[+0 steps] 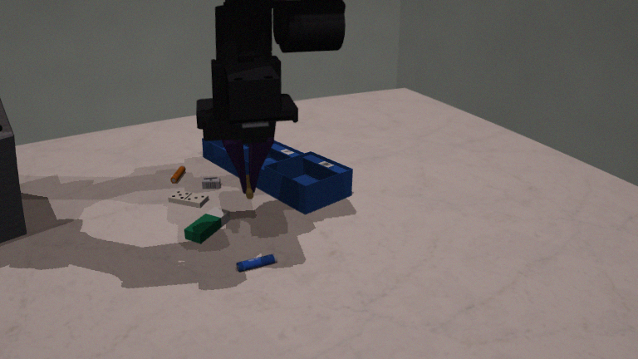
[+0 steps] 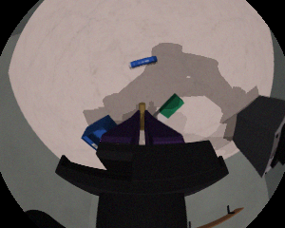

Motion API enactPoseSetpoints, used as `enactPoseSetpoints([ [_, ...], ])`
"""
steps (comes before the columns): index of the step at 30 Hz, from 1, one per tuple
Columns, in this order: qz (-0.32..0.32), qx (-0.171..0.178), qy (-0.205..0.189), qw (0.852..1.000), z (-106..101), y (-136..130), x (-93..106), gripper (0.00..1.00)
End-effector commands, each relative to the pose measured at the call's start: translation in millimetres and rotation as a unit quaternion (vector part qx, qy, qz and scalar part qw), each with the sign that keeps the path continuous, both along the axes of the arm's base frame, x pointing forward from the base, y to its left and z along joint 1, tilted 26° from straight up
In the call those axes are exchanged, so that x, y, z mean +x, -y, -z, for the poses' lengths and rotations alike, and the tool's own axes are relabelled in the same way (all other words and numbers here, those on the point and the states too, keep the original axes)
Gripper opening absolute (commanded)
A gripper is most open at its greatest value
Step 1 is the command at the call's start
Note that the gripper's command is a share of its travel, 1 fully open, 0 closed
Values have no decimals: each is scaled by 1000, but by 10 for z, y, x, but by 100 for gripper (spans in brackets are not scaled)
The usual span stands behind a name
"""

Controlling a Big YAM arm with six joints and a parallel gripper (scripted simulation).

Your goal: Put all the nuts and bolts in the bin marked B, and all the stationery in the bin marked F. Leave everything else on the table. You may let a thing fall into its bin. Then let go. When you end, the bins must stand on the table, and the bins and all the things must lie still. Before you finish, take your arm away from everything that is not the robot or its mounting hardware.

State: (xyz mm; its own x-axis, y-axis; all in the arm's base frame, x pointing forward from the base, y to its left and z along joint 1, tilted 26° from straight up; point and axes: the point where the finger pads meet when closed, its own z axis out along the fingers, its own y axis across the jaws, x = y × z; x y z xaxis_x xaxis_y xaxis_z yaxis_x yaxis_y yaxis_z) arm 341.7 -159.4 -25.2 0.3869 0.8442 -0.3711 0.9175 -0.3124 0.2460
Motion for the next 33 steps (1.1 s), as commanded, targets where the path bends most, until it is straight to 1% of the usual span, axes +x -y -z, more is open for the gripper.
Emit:
enactPoseSetpoints([
  [1, 3, -3, 3, 1000, -38, 73, 117, 0],
  [17, 2, -3, 1, 1000, -20, 69, 91, 0],
  [18, 0, -6, 17, 1000, -174, 9, 182, 0],
  [19, -3, -7, 21, 1000, -220, -28, 204, 0],
  [27, 3, -7, 18, 1000, -214, 29, 181, 0],
  [28, -1, -4, 9, 1000, -128, 0, 110, 0],
  [31, -1, -4, 9, 1000, -129, 0, 110, 0],
  [32, 3, -6, 18, 1000, -219, 27, 175, 0],
  [33, 3, -6, 18, 1000, -220, 25, 171, 0],
])
